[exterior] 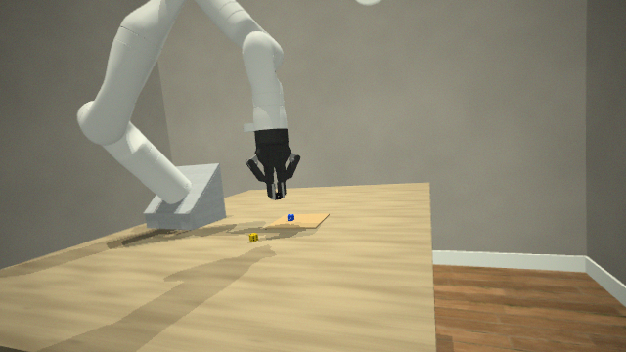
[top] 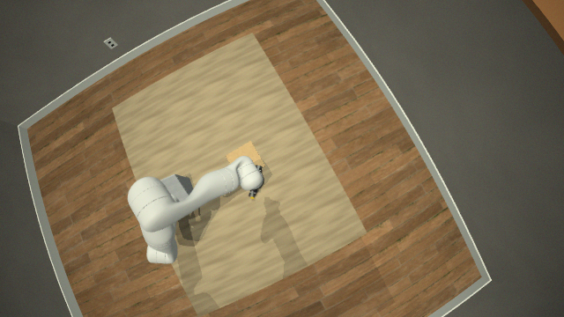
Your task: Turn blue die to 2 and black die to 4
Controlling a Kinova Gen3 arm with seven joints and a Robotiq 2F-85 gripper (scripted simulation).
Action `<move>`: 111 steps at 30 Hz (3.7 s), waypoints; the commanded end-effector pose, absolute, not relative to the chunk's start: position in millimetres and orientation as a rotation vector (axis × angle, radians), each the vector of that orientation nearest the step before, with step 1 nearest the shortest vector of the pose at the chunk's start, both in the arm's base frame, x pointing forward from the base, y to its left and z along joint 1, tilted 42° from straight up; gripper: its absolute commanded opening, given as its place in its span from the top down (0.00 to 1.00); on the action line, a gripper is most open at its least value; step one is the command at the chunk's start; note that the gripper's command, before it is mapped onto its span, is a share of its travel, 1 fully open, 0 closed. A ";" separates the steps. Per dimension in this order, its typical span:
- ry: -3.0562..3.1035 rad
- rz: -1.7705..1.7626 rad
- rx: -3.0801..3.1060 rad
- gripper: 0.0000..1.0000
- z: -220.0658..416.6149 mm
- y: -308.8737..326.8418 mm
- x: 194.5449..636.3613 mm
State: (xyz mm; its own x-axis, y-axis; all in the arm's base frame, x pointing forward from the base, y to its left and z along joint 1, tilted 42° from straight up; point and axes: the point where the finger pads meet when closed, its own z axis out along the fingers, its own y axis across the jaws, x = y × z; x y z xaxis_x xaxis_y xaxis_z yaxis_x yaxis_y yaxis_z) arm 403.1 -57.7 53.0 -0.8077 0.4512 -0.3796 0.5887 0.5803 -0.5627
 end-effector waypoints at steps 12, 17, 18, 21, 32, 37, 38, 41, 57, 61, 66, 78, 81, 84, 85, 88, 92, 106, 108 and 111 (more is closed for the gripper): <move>2.623 -1.024 0.846 0.89 57.4 -46.7 406.3; 2.687 -1.049 0.726 0.89 47.0 -34.8 408.4; 2.724 -1.063 0.651 0.89 40.7 -27.5 409.4; 2.847 -1.110 0.352 0.89 15.8 1.4 411.3; 2.989 -1.154 -0.195 0.89 -27.1 52.7 407.5; 2.989 -1.154 -0.196 0.89 -27.2 52.8 407.5; 2.989 -1.154 -0.196 0.89 -27.2 52.8 407.5; 2.989 -1.154 -0.196 0.89 -27.2 52.8 407.5; 2.989 -1.154 -0.196 0.89 -44.3 37.3 407.1; 2.989 -1.154 -0.196 0.89 -57.8 25.1 406.7; 2.989 -1.154 -0.196 0.89 -68.8 15.1 406.5; 2.989 -1.154 -0.196 0.89 -97.3 -10.9 405.8; 2.989 -1.154 -0.196 0.89 -98.1 -11.5 405.7; 2.989 -1.154 -0.196 0.89 -98.2 -11.7 405.7; 2.989 -1.154 -0.196 0.89 -98.2 -11.7 405.7; 2.989 -1.154 -0.196 0.89 -98.2 -11.7 405.7; 2.989 -1.154 -0.196 0.89 -98.2 -11.7 405.7; 2.989 -1.154 -0.196 0.89 -98.2 -11.7 405.7; 2.989 -1.154 -0.196 0.89 -98.2 -11.7 405.7; 2.989 -1.154 -0.196 0.89 -98.2 -11.7 405.7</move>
State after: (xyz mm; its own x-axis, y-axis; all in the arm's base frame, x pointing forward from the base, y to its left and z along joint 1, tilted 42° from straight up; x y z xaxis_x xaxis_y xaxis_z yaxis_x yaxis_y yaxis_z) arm 405.2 -12.5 -98.5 -0.9902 -0.0879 0.1089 -0.1383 0.7339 -0.6650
